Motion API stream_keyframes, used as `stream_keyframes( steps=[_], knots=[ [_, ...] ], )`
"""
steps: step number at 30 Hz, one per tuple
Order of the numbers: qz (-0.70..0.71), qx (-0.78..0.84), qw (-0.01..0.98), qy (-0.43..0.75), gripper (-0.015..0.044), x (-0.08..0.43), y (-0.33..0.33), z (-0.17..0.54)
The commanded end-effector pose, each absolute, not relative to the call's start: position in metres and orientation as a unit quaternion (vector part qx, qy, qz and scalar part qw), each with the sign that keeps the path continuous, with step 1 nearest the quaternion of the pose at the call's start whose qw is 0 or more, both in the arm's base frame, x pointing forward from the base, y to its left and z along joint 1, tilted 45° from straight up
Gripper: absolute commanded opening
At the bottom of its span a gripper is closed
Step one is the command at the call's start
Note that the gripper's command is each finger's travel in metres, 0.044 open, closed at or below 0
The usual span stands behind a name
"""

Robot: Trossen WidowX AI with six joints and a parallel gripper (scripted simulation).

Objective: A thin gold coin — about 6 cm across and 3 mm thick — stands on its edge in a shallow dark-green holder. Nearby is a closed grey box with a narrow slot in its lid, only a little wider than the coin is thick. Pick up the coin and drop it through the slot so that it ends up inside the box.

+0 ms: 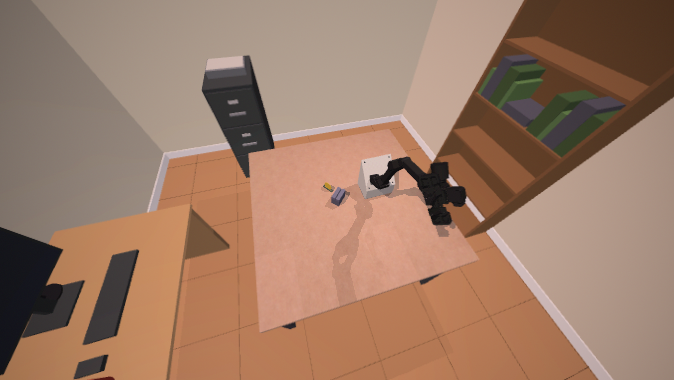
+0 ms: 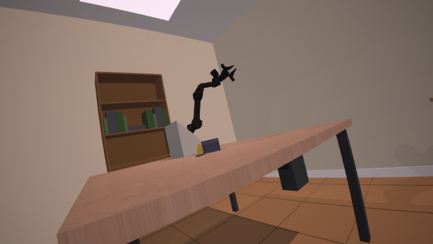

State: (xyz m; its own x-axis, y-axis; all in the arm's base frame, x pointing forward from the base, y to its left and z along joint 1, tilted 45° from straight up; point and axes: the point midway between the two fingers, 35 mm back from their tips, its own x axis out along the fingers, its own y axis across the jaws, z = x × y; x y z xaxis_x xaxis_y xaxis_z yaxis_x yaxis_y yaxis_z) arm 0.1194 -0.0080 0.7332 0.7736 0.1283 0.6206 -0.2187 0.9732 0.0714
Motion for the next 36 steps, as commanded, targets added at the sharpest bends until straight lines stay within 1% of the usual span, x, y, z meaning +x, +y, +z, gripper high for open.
stream_keyframes(
  steps=[1, 5, 10, 15, 20, 22, 26, 36],
  knots=[
    [0.068, -0.039, 0.932, -0.354, 0.0161, 0.111, 0.037, 0.736],
    [0.045, -0.139, 0.917, -0.372, 0.0161, 0.113, 0.08, 0.733],
    [0.023, -0.256, 0.889, -0.379, 0.0161, 0.129, 0.131, 0.721],
    [0.003, -0.368, 0.854, -0.368, 0.0161, 0.158, 0.175, 0.701],
    [-0.013, -0.473, 0.812, -0.342, 0.0161, 0.198, 0.208, 0.674],
    [-0.016, -0.508, 0.796, -0.33, 0.0161, 0.214, 0.218, 0.663],
    [-0.035, -0.547, 0.78, -0.302, 0.0161, 0.238, 0.209, 0.653],
    [-0.005, -0.687, 0.684, -0.244, 0.0161, 0.305, 0.234, 0.592]
  ],
)
